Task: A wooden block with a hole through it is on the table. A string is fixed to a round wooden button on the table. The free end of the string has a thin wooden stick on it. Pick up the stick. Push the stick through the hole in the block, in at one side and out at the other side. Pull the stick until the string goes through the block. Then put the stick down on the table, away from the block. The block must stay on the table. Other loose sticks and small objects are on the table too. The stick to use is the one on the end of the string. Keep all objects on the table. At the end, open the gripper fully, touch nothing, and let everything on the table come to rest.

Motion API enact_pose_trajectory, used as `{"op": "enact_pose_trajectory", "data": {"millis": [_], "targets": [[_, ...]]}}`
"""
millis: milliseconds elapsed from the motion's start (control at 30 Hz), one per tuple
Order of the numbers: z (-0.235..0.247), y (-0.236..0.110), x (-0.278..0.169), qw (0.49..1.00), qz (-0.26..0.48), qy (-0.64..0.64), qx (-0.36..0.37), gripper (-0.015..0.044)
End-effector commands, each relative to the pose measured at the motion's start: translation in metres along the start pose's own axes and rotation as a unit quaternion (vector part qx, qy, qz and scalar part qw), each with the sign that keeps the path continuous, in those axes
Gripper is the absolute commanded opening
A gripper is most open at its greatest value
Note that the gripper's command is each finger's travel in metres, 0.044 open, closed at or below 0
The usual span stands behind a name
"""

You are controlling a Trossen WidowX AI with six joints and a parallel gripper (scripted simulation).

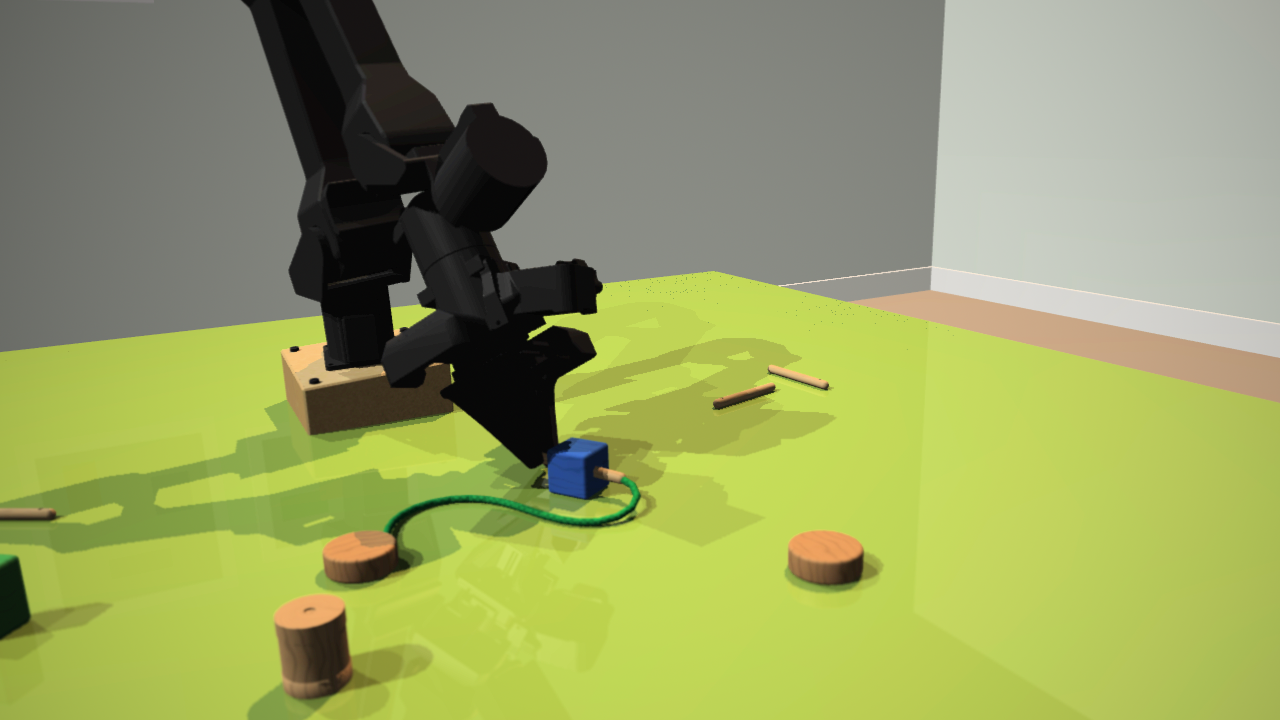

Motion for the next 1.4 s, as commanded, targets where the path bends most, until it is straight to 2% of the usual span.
{"op": "enact_pose_trajectory", "data": {"millis": [0,33,1367], "targets": [[0.0000,0.0000,0.0001,1.000,0.000,0.000,0.000,0.0017],[0.0000,0.0000,0.0001,1.000,0.000,0.000,0.000,0.0000],[-0.0004,0.0045,0.0018,0.999,-0.037,0.009,-0.006,0.0000]]}}
Point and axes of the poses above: the point midway between the two fingers, 35 mm back from their tips, its own y axis out along the fingers, its own z axis across the jaws, x = y × z, the point moved 4 cm from there along -y, back along the fingers, and after that the axes turned 10 degrees about y, right-handed, at the moved point
